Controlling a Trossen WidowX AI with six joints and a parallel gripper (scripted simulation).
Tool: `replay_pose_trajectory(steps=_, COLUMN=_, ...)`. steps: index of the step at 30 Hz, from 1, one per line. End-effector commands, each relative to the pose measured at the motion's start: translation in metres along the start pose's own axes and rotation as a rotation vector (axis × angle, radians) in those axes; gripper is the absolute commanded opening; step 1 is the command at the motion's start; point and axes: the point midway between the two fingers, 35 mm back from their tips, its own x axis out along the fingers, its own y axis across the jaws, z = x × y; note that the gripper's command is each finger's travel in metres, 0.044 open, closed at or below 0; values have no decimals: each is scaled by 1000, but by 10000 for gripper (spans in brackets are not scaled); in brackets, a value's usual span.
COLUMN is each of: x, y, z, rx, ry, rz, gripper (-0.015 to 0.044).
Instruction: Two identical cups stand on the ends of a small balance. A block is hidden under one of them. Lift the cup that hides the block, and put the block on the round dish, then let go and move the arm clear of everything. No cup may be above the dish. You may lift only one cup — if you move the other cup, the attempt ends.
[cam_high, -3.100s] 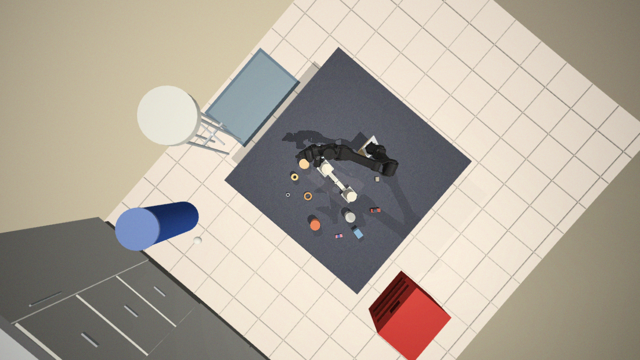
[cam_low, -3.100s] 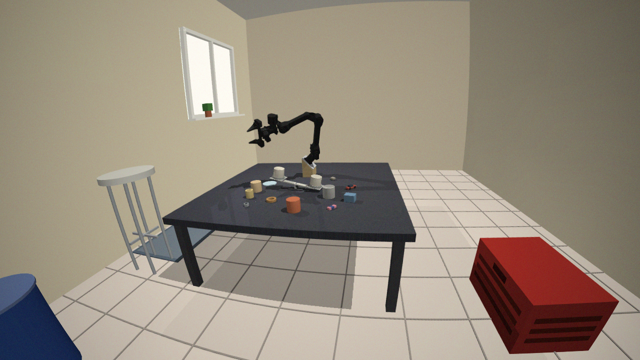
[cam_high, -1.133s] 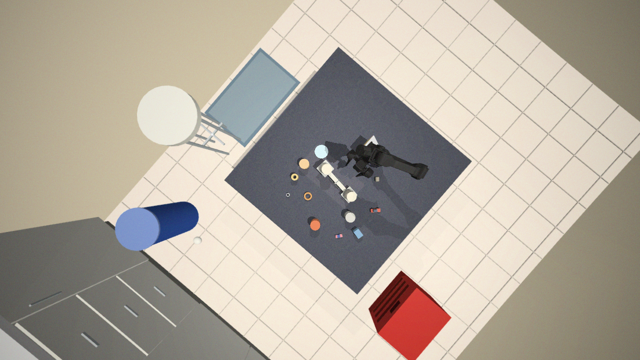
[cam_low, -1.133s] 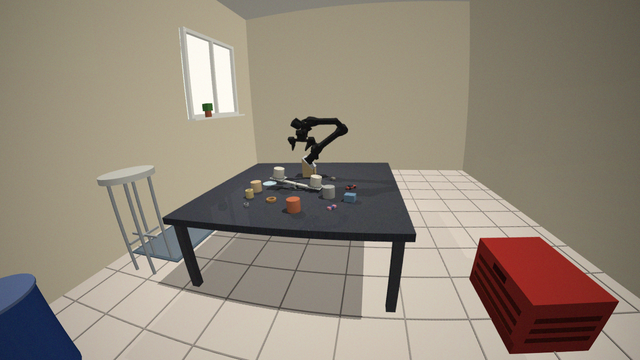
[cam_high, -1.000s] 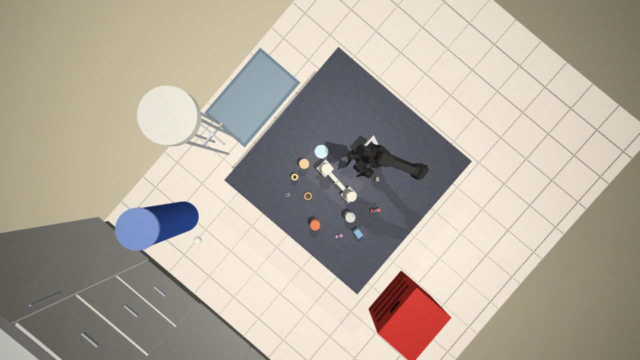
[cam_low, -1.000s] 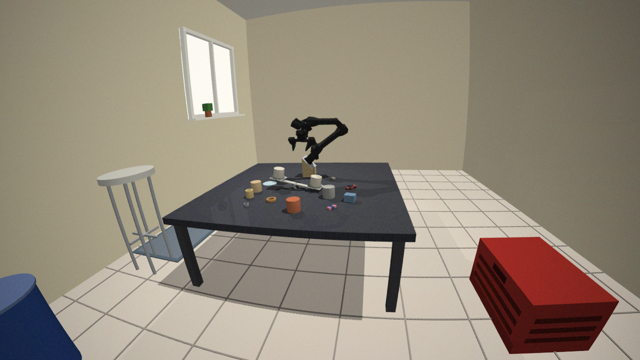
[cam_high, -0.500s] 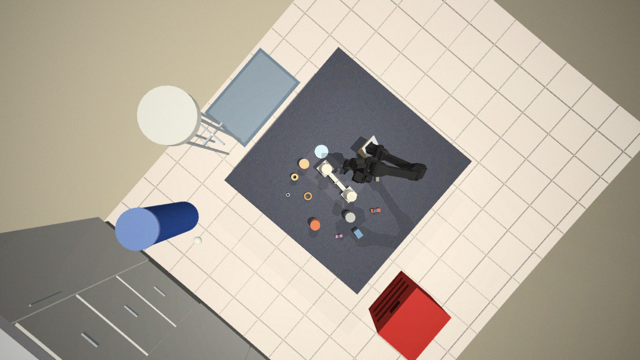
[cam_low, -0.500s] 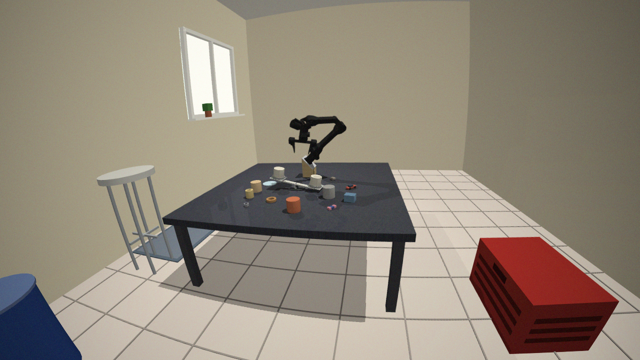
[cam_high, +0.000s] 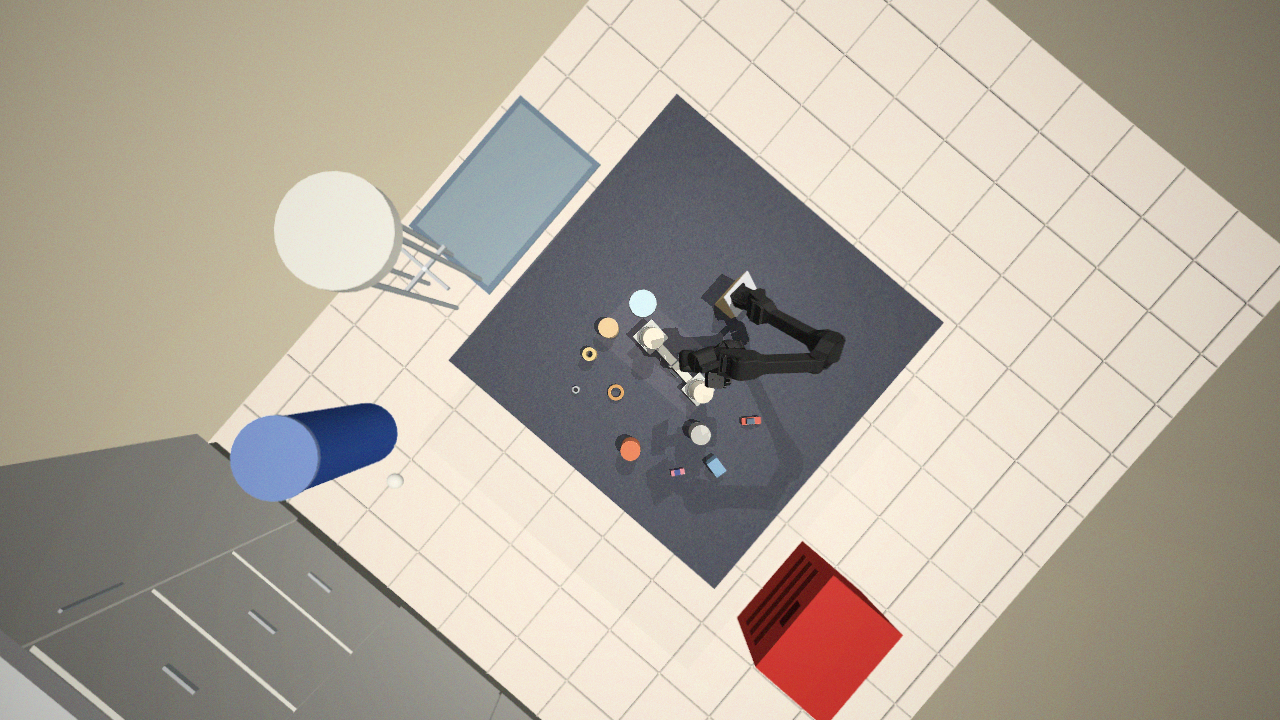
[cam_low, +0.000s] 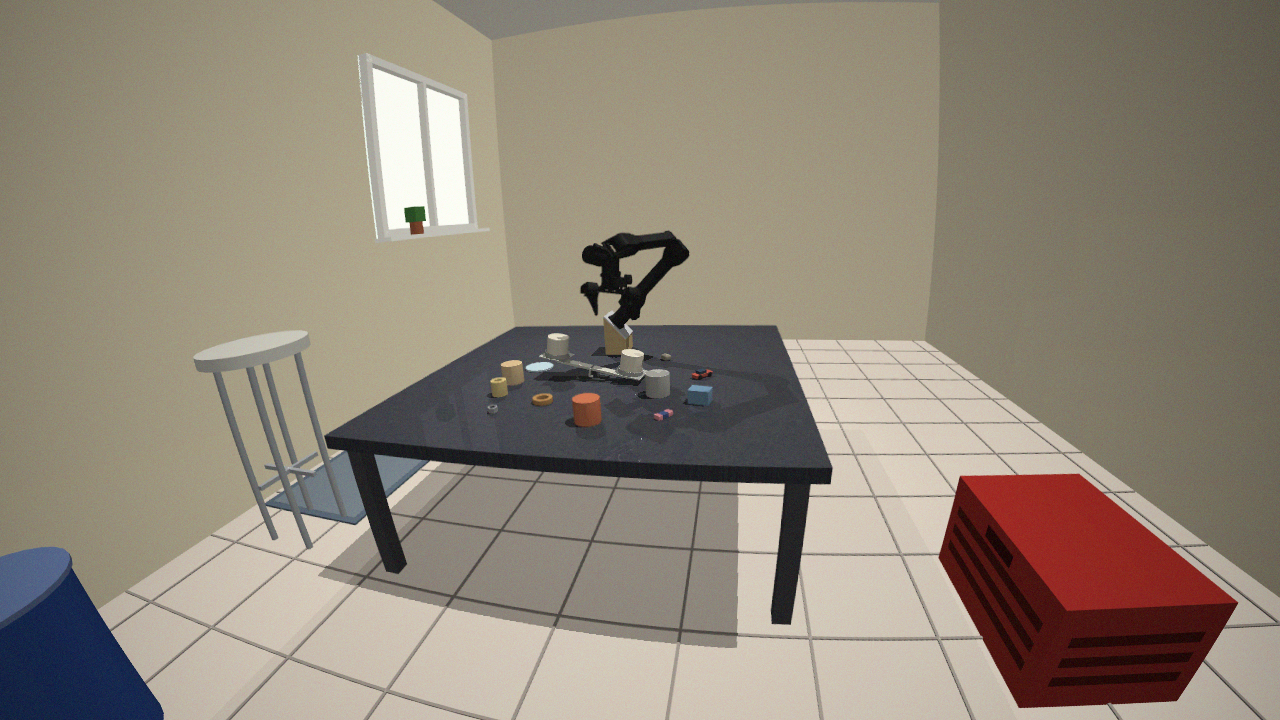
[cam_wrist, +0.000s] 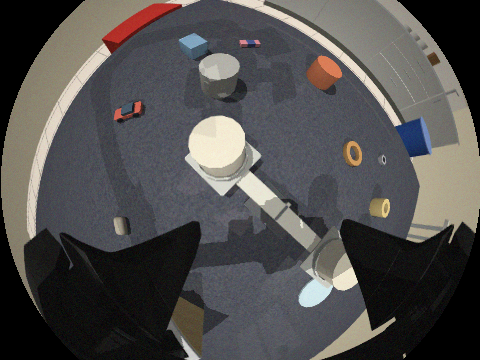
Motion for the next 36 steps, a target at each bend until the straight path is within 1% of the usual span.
replay_pose_trajectory(steps=1, x=10, y=1, z=9, rx=-94, ry=36, rz=35, gripper=440)
replay_pose_trajectory(steps=12, x=46, y=16, z=40, rx=-426, ry=126, rz=168, gripper=440)
replay_pose_trajectory(steps=23, x=86, y=41, z=66, rx=-753, ry=188, rz=315, gripper=440)
replay_pose_trajectory(steps=28, x=90, y=43, z=67, rx=-773, ry=191, rz=325, gripper=440)
replay_pose_trajectory(steps=32, x=102, y=46, z=63, rx=-773, ry=190, rz=325, gripper=440)
replay_pose_trajectory(steps=36, x=105, y=46, z=62, rx=-773, ry=190, rz=325, gripper=440)
